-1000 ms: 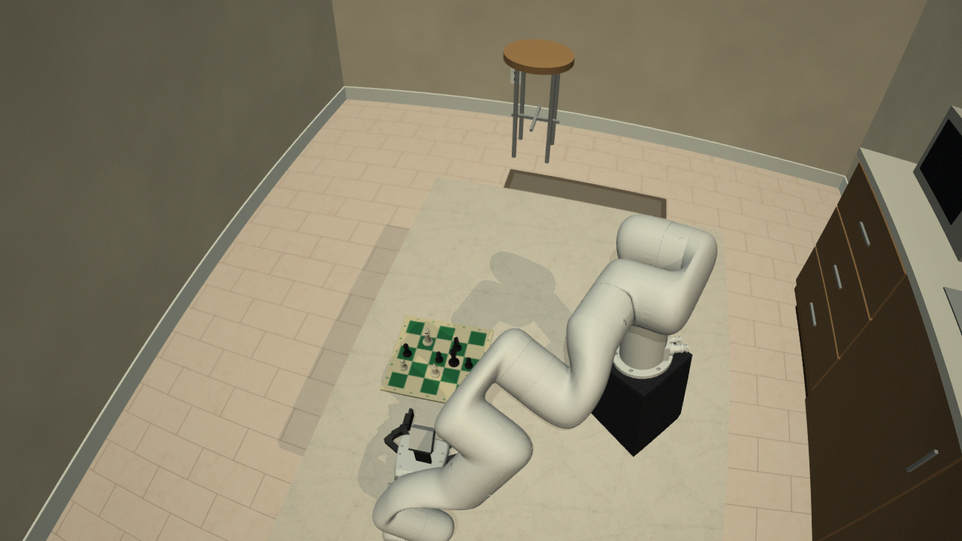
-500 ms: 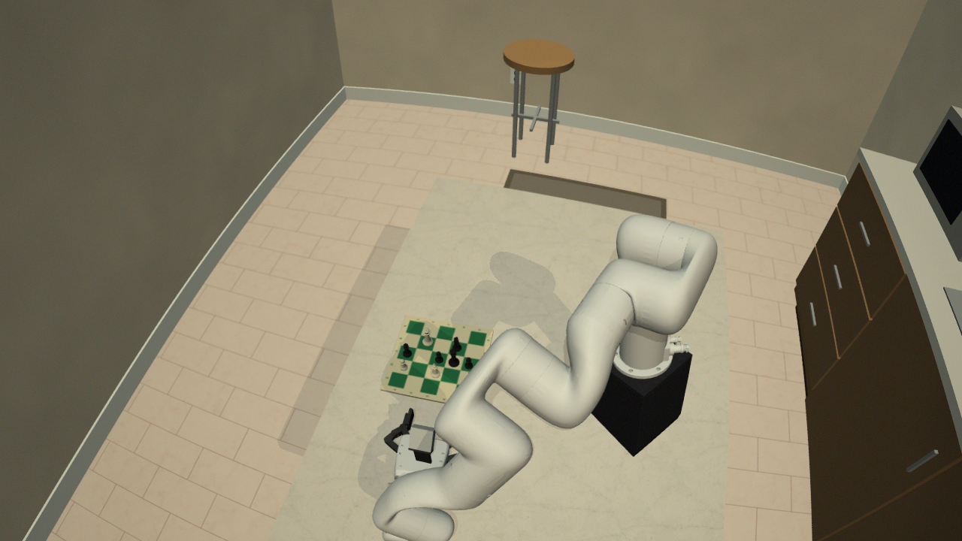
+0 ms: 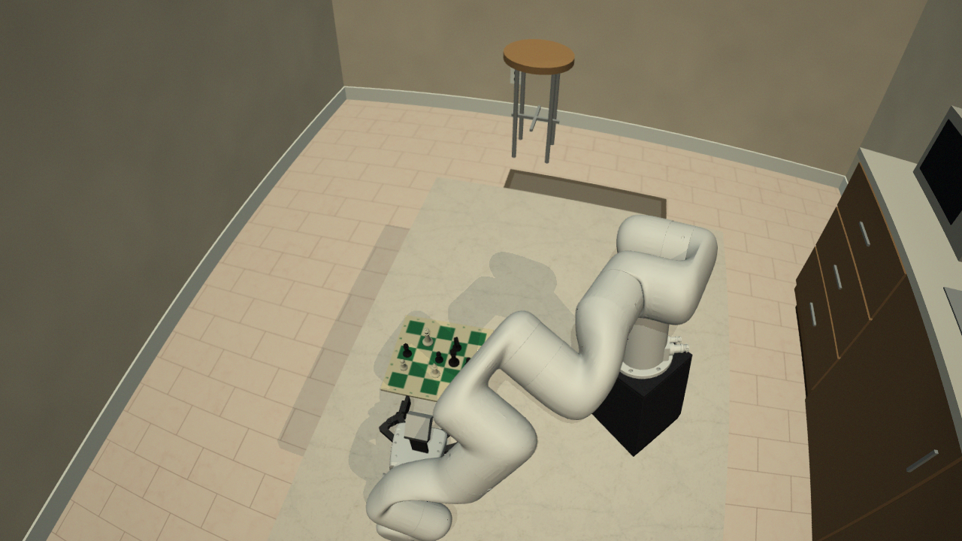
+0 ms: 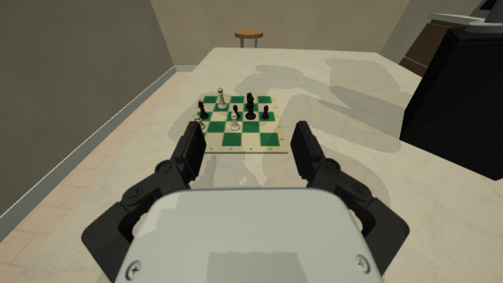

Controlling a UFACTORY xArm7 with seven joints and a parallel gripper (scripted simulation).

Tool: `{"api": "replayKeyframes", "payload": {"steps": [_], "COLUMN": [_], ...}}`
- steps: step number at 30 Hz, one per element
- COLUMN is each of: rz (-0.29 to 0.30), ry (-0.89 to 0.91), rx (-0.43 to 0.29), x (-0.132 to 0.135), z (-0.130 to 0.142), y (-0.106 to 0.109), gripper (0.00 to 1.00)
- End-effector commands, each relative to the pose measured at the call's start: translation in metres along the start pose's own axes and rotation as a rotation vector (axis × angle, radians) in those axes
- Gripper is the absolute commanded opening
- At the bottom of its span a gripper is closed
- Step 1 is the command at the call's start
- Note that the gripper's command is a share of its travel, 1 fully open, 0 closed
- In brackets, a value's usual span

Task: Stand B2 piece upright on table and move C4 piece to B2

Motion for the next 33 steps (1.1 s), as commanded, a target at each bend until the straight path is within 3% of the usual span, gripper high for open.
{"api": "replayKeyframes", "payload": {"steps": [1, 10, 13, 16, 18, 20, 21, 22, 23, 25, 26, 27, 28, 30, 31, 33], "rz": [-0.004, 0.000, 0.032, 0.124, 0.226, 0.226, 0.290, 0.290, 0.362, 0.362, 0.440, 0.440, 0.526, 0.526, 0.616, 0.616], "ry": [-0.004, -0.004, -0.021, -0.072, -0.135, -0.135, -0.178, -0.178, -0.228, -0.228, -0.287, -0.287, -0.353, -0.353, -0.427, -0.427], "rx": [-0.008, -0.010, -0.044, -0.137, -0.230, -0.230, -0.284, -0.284, -0.341, -0.341, -0.400, -0.400, -0.459, -0.459, -0.516, -0.516], "x": [-0.007, -0.009, -0.016, -0.033, -0.049, -0.049, -0.057, -0.057, -0.066, -0.066, -0.074, -0.074, -0.082, -0.082, -0.089, -0.089], "z": [-0.026, -0.031, -0.032, -0.034, -0.038, -0.038, -0.040, -0.040, -0.042, -0.042, -0.045, -0.045, -0.049, -0.049, -0.053, -0.053], "y": [0.002, 0.001, -0.005, -0.023, -0.042, -0.042, -0.054, -0.054, -0.066, -0.066, -0.081, -0.081, -0.096, -0.096, -0.111, -0.111], "gripper": [1.00, 1.00, 1.00, 1.00, 1.00, 1.00, 1.00, 1.00, 1.00, 1.00, 1.00, 1.00, 1.00, 1.00, 1.00, 1.00]}}
Point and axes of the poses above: the point where the finger pads meet when closed, its own y axis back along the fingers, its own x axis across the jaws, z = x × y, the point moved 6 cm from there along y, back along the fingers, and after that the axes turned 13 degrees about -y, right-handed, at the moved point
